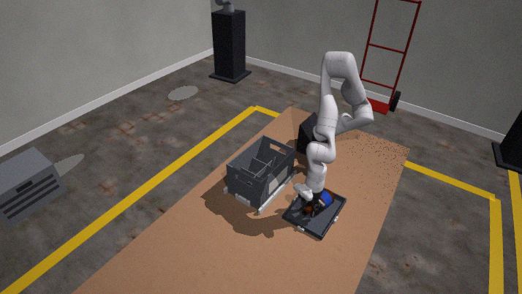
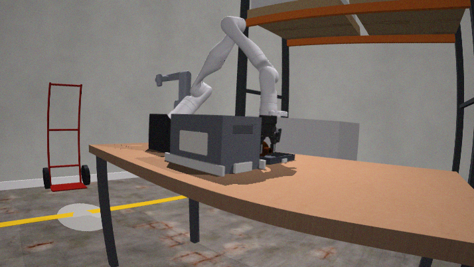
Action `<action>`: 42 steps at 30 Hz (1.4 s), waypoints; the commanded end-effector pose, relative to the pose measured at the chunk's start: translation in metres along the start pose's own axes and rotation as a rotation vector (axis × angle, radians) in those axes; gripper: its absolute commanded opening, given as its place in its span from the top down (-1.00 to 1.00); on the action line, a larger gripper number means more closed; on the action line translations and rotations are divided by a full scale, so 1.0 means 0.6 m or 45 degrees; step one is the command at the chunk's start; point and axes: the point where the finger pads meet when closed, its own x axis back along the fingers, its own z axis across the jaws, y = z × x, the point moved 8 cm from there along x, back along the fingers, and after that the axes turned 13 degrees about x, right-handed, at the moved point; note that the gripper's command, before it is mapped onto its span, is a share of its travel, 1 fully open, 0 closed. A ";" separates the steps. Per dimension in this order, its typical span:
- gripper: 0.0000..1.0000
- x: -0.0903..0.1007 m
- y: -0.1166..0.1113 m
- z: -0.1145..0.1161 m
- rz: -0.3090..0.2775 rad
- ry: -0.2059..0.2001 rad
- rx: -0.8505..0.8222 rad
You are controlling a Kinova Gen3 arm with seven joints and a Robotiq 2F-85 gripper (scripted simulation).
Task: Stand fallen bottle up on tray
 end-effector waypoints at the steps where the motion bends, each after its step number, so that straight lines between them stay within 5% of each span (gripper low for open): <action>1: -0.27 0.001 -0.001 0.000 0.002 0.000 0.000; 12: -0.27 0.001 -0.001 0.000 0.002 0.000 0.000; 13: 1.00 0.001 -0.001 0.000 0.002 0.000 0.000; 42: 1.00 0.001 -0.001 0.000 0.002 0.000 0.000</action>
